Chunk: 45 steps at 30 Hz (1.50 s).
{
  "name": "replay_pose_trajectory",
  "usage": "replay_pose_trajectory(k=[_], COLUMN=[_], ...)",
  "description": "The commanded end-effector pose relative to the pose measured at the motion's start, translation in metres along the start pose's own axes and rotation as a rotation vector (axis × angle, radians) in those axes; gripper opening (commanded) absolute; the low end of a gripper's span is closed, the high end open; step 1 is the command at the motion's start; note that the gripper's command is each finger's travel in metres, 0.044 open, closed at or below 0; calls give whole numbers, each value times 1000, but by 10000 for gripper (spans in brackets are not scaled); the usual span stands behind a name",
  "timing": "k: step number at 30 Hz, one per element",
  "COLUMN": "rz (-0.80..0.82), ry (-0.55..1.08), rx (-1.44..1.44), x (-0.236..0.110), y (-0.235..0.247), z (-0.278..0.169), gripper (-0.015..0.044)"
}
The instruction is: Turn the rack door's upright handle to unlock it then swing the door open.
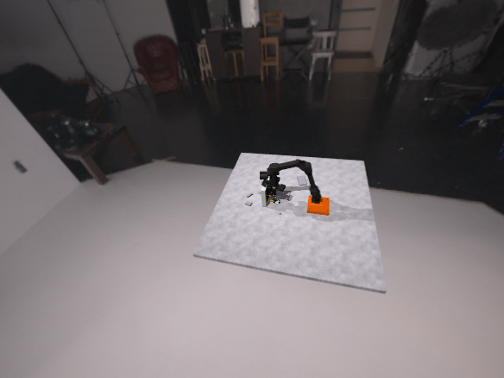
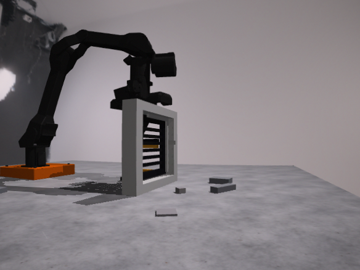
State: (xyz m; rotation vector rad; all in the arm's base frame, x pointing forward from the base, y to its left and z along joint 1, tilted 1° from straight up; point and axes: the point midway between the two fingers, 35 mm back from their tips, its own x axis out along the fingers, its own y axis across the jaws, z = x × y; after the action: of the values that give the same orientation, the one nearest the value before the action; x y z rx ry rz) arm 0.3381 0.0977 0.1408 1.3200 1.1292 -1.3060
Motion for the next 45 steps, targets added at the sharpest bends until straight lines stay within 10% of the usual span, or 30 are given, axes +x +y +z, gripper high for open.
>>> replay_pose_trajectory(k=[1, 45], rz=[0, -4], ry=[-3, -4], rx=[4, -700], x=[0, 0], y=[0, -38], z=[0, 34], gripper=[46, 17])
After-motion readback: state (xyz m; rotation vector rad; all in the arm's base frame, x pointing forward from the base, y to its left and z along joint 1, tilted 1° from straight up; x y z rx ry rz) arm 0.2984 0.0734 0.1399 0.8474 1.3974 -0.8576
